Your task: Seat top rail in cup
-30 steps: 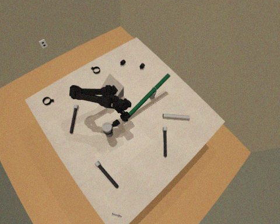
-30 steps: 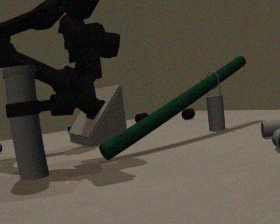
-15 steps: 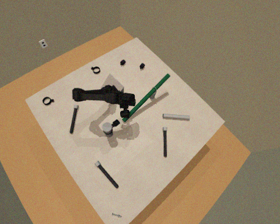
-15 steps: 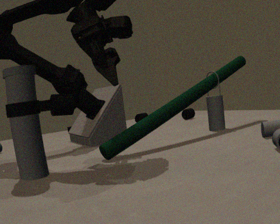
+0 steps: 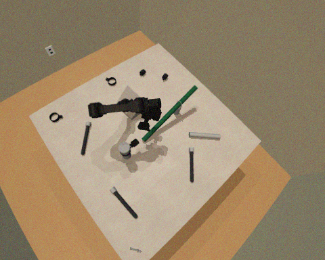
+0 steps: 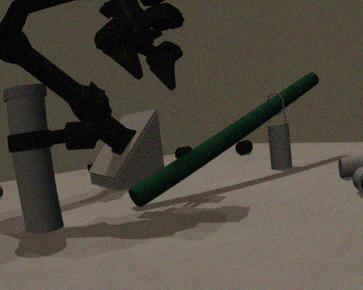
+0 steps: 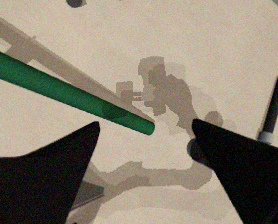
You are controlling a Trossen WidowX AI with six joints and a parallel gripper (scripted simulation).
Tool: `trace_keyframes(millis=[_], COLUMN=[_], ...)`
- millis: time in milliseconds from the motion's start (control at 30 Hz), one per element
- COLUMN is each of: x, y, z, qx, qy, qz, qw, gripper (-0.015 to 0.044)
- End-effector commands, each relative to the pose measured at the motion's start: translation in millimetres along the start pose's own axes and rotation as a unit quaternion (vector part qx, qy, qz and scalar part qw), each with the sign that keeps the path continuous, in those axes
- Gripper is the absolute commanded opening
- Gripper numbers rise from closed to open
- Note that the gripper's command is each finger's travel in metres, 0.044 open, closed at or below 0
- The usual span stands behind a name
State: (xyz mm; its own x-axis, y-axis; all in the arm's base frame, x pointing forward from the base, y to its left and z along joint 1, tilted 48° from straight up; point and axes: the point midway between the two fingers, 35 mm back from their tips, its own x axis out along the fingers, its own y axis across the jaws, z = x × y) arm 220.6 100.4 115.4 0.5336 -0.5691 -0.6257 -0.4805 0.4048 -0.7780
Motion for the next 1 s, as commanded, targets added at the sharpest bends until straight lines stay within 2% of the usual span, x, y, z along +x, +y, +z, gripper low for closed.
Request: trace_keyframes(millis=[0,733,833,967], x=[-35,-32,-22,0], y=[24,24,28,35], z=[23,23,23,22], qx=[0.253,0.277,0.366,0.543], qy=[-0.022,-0.014,0.015,0.079], qz=[-0.027,-0.025,-0.022,-0.031], qw=[0.967,0.960,0.930,0.835], gripper=[0.0440,0.0440,0.0440,0.0440])
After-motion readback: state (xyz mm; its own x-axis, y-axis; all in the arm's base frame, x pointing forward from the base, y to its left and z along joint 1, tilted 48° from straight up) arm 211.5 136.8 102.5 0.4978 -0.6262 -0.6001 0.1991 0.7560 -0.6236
